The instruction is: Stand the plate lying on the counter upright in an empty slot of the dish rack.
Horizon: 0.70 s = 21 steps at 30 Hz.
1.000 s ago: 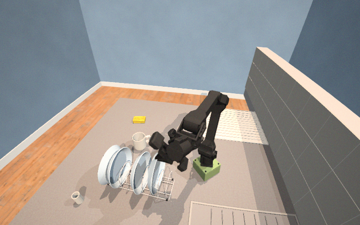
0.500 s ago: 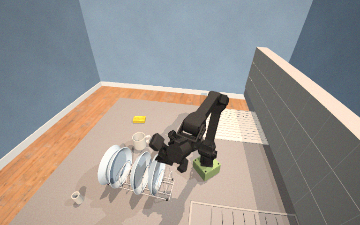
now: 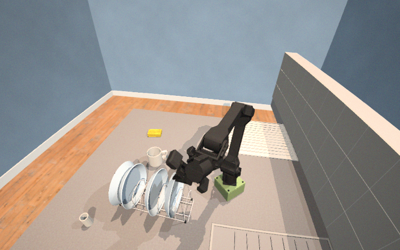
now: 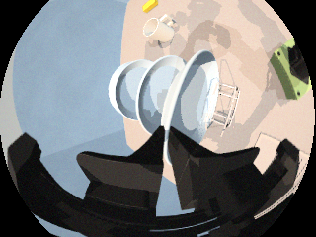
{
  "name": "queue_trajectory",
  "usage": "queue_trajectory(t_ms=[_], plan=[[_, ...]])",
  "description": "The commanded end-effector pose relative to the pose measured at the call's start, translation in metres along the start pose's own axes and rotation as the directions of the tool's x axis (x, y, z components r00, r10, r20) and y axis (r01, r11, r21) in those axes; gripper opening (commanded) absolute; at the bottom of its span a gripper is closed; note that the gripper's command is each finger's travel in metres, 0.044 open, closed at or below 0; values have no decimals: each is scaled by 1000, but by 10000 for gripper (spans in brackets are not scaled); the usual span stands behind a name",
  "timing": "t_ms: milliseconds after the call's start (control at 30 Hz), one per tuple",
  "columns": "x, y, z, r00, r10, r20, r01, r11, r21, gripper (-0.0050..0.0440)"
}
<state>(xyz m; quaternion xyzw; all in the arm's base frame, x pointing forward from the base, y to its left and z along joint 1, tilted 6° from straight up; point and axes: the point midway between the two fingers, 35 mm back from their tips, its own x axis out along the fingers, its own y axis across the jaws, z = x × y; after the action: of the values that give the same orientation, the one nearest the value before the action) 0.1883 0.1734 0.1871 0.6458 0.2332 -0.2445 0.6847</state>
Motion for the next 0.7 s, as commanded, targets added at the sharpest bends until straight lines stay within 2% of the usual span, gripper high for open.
queue_trajectory(t_ms=[0,667], plan=[[0,1,1,1000,9,0,-9,1000,2,0],[7,-7,1,1000,9,0,-9,1000,2,0]])
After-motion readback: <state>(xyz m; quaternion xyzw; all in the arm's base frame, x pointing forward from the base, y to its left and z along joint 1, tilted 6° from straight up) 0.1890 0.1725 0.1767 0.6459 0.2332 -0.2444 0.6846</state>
